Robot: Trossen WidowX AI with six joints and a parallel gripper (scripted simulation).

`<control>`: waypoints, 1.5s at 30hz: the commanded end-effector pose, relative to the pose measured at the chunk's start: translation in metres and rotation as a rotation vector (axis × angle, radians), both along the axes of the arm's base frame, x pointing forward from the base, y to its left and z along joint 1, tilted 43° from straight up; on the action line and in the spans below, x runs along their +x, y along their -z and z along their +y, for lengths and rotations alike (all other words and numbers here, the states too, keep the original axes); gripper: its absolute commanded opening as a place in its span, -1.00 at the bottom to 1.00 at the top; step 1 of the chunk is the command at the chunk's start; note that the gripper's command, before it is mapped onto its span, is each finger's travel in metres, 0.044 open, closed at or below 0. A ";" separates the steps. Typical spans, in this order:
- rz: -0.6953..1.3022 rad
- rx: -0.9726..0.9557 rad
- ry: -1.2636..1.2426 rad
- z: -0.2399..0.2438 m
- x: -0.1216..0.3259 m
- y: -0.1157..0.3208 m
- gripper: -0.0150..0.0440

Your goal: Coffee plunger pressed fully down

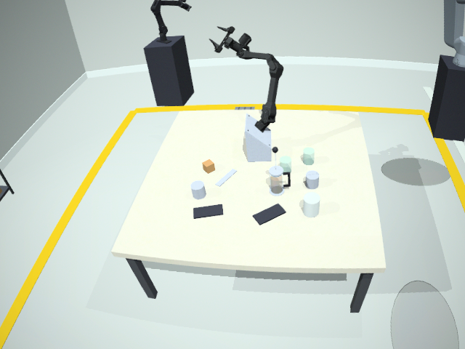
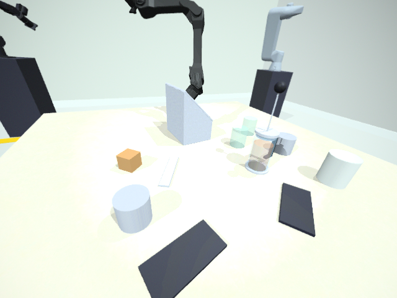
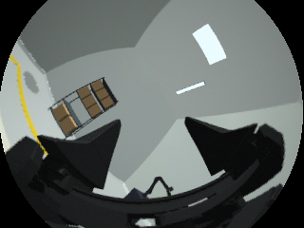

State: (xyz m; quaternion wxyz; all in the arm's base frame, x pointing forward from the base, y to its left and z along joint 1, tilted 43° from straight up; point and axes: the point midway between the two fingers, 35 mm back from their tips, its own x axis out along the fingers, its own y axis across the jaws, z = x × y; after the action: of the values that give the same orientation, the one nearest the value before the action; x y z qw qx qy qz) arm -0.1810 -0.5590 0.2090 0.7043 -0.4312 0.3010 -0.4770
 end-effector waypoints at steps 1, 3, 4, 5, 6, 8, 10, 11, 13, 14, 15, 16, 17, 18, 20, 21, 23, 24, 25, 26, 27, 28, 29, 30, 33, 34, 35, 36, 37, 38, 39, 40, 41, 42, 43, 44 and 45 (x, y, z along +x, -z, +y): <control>-0.103 0.070 -0.128 -0.002 0.072 -0.010 1.00; -0.150 0.113 -0.190 -0.001 0.109 -0.011 1.00; -0.172 0.136 -0.220 0.000 0.127 -0.012 1.00; -0.192 0.157 -0.250 0.003 0.144 -0.013 1.00; -0.213 0.181 -0.282 0.006 0.162 -0.014 1.00; -0.264 0.235 -0.336 0.013 0.193 -0.015 1.00; -0.304 0.290 -0.397 0.023 0.227 -0.016 1.00; -0.323 0.319 -0.429 0.029 0.245 -0.016 1.00; -0.360 0.378 -0.490 0.043 0.279 -0.018 1.00; -0.377 0.409 -0.521 0.050 0.296 -0.018 1.00; -0.393 0.441 -0.551 0.059 0.312 -0.018 1.00; -0.409 0.474 -0.581 0.068 0.327 -0.019 1.00; -0.423 0.509 -0.611 0.077 0.343 -0.019 1.00; -0.437 0.544 -0.641 0.088 0.358 -0.019 1.00; -0.463 0.620 -0.678 0.108 0.384 -0.019 1.00; -0.463 0.641 -0.705 0.120 0.397 -0.019 1.00; -0.482 0.709 -0.753 0.143 0.422 -0.020 1.00; -0.491 0.749 -0.780 0.156 0.434 -0.020 1.00; -0.498 0.791 -0.807 0.170 0.446 -0.020 1.00; -0.505 0.833 -0.834 0.184 0.457 -0.019 1.00; -0.510 0.877 -0.860 0.199 0.468 -0.019 1.00; -0.514 0.921 -0.885 0.214 0.478 -0.019 1.00; -0.517 0.967 -0.910 0.229 0.488 -0.019 1.00; -0.519 1.015 -0.934 0.246 0.497 -0.018 1.00; -0.514 1.160 -1.000 0.295 0.519 -0.017 1.00; -0.510 1.209 -1.019 0.312 0.525 -0.017 1.00; -0.504 1.259 -1.038 0.329 0.530 -0.016 1.00; -0.496 1.310 -1.055 0.346 0.535 -0.015 1.00; -0.487 1.361 -1.071 0.364 0.538 -0.015 1.00; -0.476 1.412 -1.085 0.381 0.541 -0.014 1.00; -0.463 1.463 -1.098 0.398 0.543 -0.013 1.00; -0.449 1.514 -1.110 0.415 0.544 -0.012 1.00; -0.433 1.566 -1.120 0.432 0.545 -0.011 1.00; -0.419 1.612 -1.125 0.446 0.544 -0.010 1.00; -0.400 1.662 -1.133 0.463 0.543 -0.009 1.00; -0.379 1.715 -1.139 0.479 0.542 -0.008 1.00; -0.355 1.767 -1.143 0.496 0.540 -0.007 1.00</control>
State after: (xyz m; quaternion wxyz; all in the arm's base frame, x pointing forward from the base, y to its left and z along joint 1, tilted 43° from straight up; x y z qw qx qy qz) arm 0.3652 -0.1134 0.2172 0.9476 0.1871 0.1584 0.2050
